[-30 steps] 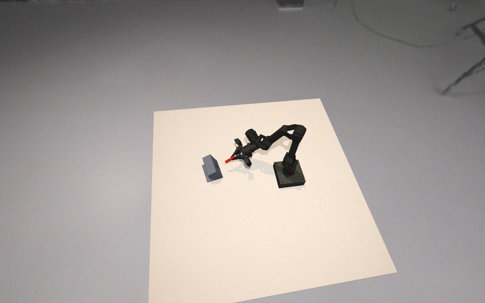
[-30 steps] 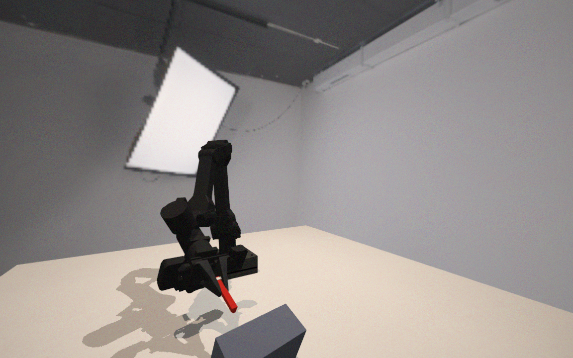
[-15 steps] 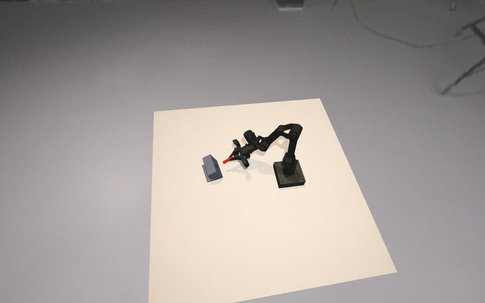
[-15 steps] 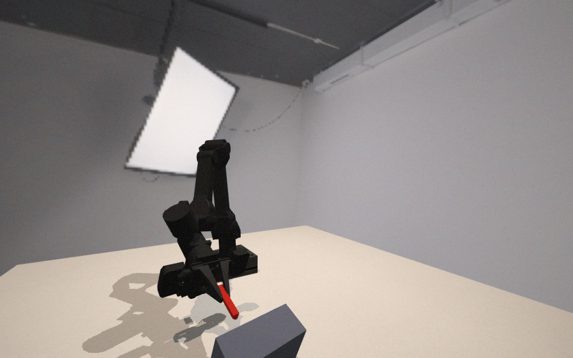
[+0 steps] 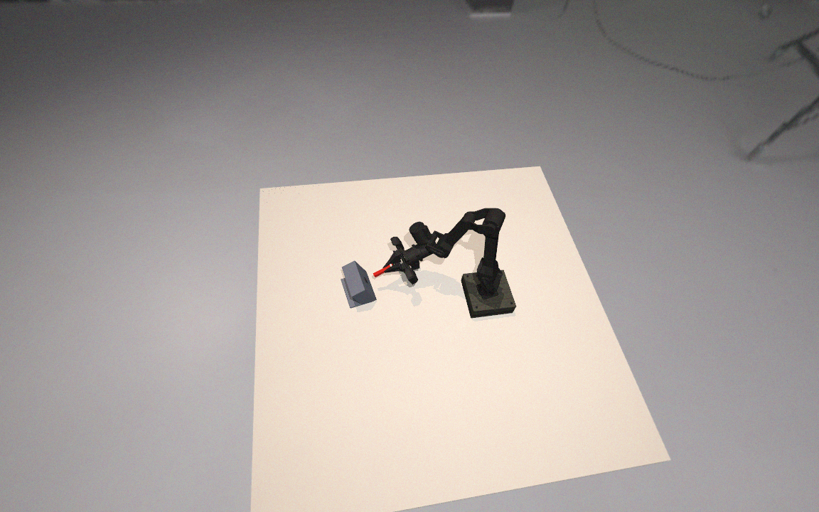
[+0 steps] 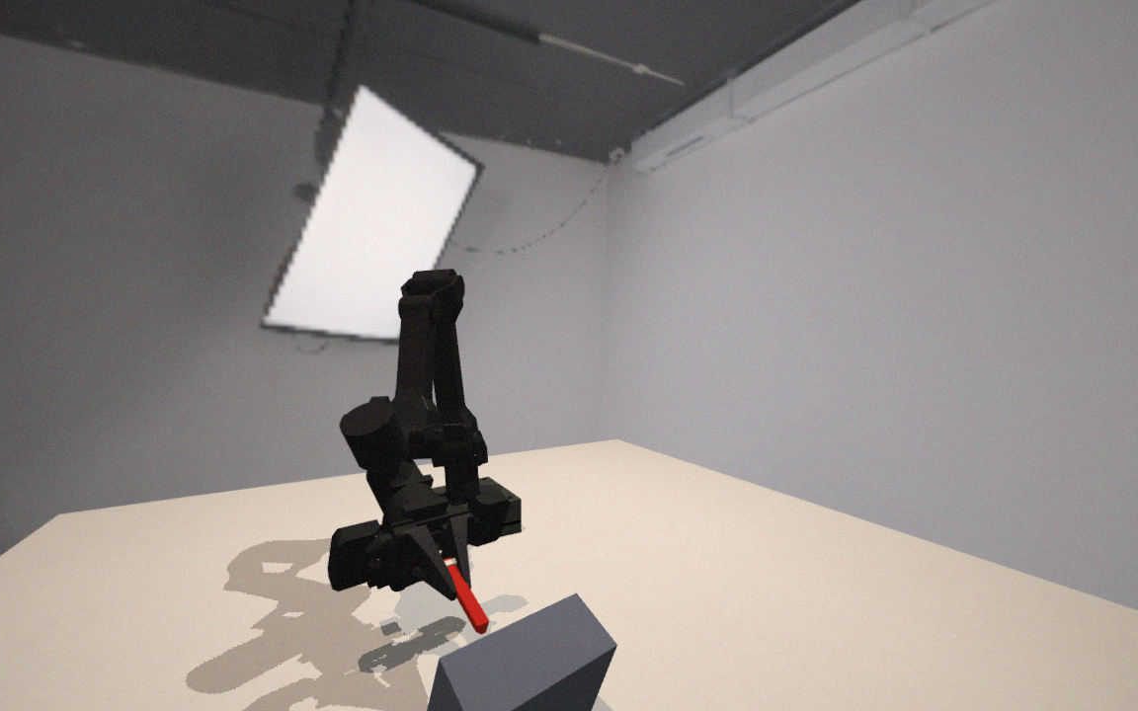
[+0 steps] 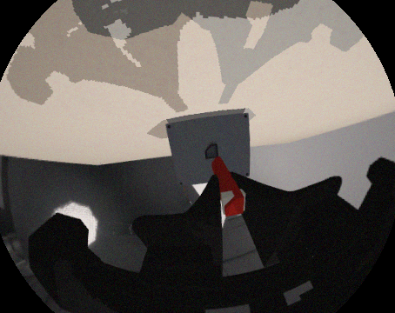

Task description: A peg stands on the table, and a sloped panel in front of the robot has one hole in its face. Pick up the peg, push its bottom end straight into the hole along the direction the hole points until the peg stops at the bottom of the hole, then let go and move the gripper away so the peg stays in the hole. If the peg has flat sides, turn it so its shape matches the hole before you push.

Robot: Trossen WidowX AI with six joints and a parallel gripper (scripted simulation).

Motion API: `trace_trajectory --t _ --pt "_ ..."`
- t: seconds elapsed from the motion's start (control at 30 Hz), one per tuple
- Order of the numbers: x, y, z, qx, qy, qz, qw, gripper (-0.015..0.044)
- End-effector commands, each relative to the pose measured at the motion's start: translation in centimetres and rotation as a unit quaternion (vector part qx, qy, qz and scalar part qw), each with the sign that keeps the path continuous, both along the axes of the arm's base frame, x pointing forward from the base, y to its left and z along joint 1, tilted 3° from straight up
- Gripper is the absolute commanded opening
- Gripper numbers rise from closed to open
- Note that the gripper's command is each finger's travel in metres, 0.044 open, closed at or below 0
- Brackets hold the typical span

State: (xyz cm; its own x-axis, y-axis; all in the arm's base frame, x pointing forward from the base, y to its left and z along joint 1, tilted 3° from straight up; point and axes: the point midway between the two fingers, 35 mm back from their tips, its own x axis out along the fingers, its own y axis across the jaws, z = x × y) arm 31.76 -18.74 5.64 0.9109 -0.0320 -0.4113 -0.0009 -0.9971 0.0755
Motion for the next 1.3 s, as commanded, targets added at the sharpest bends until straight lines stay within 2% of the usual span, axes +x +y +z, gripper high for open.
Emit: trace_trajectory --t 0.0,1.27 --pt "0.2 -0.1 -0.5 0.006 0.001 -0.005 1.000 0.0000" --pt "2.6 -0.1 -1.6 0.008 -0.005 -0.007 1.000 0.0000"
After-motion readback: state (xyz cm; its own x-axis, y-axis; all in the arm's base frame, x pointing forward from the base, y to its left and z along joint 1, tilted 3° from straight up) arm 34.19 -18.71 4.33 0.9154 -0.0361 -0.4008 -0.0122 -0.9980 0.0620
